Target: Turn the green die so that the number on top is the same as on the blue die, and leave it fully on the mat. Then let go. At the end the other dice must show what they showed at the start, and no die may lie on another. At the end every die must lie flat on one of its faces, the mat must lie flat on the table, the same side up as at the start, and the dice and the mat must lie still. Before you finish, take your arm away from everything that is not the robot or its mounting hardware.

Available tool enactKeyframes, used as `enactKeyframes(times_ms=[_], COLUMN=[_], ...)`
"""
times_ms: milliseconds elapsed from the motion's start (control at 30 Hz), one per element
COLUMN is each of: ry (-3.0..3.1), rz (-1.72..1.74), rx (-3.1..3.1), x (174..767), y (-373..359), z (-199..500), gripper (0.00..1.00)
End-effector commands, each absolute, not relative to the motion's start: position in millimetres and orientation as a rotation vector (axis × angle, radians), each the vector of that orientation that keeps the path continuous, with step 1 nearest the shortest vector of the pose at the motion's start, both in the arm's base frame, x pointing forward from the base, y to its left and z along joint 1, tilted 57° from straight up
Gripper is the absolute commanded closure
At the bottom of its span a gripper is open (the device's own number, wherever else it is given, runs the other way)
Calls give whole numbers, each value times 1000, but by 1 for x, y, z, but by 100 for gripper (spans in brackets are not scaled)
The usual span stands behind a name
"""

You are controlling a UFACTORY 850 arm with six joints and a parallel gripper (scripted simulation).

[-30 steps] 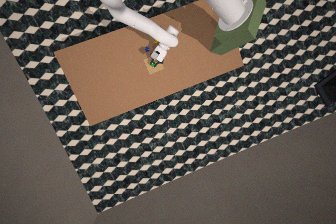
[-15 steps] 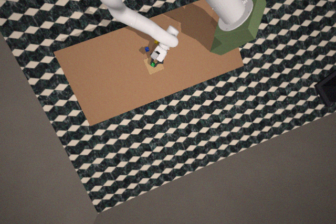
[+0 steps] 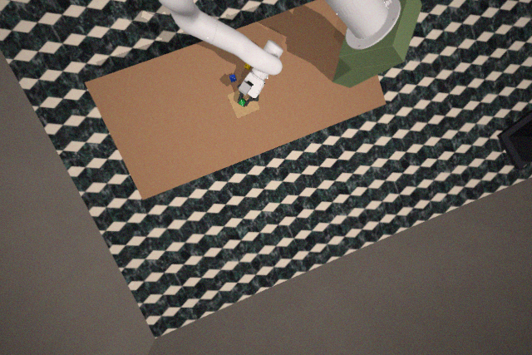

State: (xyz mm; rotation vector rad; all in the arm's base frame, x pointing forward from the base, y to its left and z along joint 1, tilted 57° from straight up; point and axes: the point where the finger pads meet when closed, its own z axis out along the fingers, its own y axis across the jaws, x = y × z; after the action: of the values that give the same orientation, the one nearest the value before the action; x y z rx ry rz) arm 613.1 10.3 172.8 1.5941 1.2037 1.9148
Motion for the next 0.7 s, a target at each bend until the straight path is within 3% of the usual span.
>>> enactKeyframes(times_ms=[0, 667], ry=[1204, 1204], rz=[1915, 1915], rx=[1594, 1594], x=[613, 616], y=[11, 8], z=[173, 170], gripper=[73, 73])
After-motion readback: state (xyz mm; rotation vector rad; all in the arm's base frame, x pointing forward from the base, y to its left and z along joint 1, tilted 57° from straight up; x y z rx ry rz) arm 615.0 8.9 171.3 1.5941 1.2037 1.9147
